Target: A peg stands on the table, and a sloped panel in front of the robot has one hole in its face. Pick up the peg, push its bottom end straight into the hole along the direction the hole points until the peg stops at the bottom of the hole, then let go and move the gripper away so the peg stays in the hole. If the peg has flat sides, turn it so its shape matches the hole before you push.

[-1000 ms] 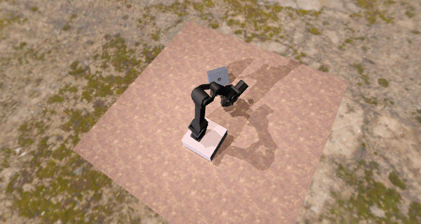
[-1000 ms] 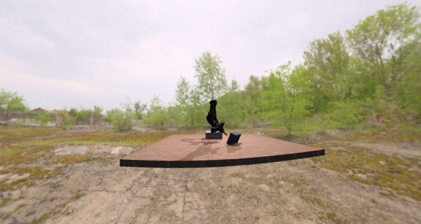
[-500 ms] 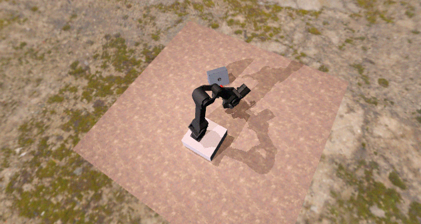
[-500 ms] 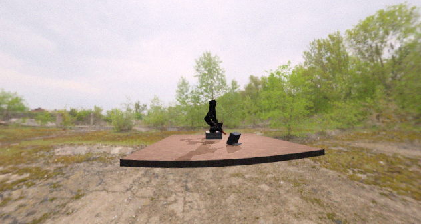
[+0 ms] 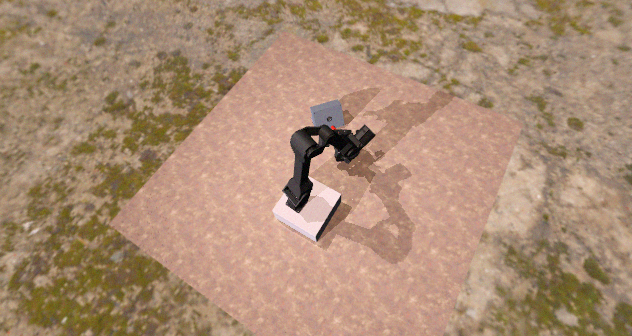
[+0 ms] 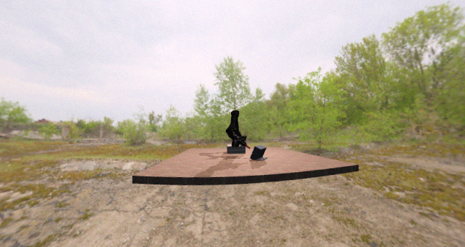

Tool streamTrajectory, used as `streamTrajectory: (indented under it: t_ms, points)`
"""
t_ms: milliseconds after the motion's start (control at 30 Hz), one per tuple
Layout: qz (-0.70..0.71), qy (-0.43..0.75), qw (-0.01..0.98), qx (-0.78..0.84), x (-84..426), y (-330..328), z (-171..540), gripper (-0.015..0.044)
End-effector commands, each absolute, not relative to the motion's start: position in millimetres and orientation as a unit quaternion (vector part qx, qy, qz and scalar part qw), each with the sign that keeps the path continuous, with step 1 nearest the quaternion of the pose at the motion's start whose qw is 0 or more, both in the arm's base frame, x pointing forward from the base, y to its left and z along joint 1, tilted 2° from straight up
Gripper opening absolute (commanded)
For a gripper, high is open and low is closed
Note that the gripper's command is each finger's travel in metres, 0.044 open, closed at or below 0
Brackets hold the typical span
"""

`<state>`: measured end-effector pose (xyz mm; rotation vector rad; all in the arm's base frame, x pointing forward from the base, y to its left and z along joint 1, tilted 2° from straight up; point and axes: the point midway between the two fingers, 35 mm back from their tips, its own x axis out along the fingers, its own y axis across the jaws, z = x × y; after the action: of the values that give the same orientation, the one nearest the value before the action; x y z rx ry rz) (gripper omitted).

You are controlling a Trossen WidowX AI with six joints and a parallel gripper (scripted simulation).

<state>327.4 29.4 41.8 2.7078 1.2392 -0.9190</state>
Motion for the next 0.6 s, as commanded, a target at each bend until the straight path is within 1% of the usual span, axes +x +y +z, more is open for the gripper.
streamTrajectory:
  t_ms: [0,567]
  points:
    - [-0.291,0.4,0.007,0.869,328.8,32.5,39.6,0.0]
    - [-0.271,0.4,0.008,0.875,339.1,40.8,34.2,0.0]
